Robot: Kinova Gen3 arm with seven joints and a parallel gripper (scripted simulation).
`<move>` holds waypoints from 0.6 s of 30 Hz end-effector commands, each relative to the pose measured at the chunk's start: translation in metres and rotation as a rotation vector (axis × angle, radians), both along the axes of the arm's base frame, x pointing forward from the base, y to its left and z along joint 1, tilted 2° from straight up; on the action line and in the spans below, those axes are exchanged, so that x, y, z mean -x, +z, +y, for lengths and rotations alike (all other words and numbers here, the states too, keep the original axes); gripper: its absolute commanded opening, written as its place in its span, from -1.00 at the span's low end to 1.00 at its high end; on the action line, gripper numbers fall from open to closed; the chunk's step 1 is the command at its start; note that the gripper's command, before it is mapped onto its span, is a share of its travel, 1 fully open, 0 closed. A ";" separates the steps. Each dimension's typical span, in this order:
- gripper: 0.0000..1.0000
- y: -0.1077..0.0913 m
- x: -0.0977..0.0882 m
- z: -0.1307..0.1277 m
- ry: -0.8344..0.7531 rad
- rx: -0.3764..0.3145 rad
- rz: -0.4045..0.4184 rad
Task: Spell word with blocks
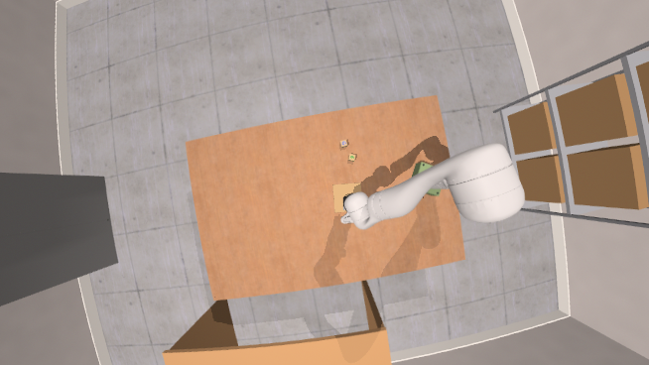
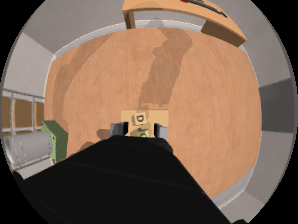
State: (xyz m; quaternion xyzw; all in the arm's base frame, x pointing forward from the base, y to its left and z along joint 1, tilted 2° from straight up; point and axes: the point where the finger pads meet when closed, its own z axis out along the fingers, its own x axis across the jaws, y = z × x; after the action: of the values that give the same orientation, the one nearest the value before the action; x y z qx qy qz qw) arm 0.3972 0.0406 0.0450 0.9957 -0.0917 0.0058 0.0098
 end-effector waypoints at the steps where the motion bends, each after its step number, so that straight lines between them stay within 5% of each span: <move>1: 1.00 -0.001 -0.001 -0.009 -0.068 0.002 0.005; 7: 1.00 -0.004 -0.002 -0.024 -0.230 0.003 0.017; 18: 1.00 -0.011 -0.003 -0.086 -0.845 0.011 0.045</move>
State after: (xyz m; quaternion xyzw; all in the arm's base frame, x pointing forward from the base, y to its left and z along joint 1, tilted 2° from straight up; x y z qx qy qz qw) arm 0.4006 -0.0334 0.0360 0.8872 -0.4608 -0.0186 0.0159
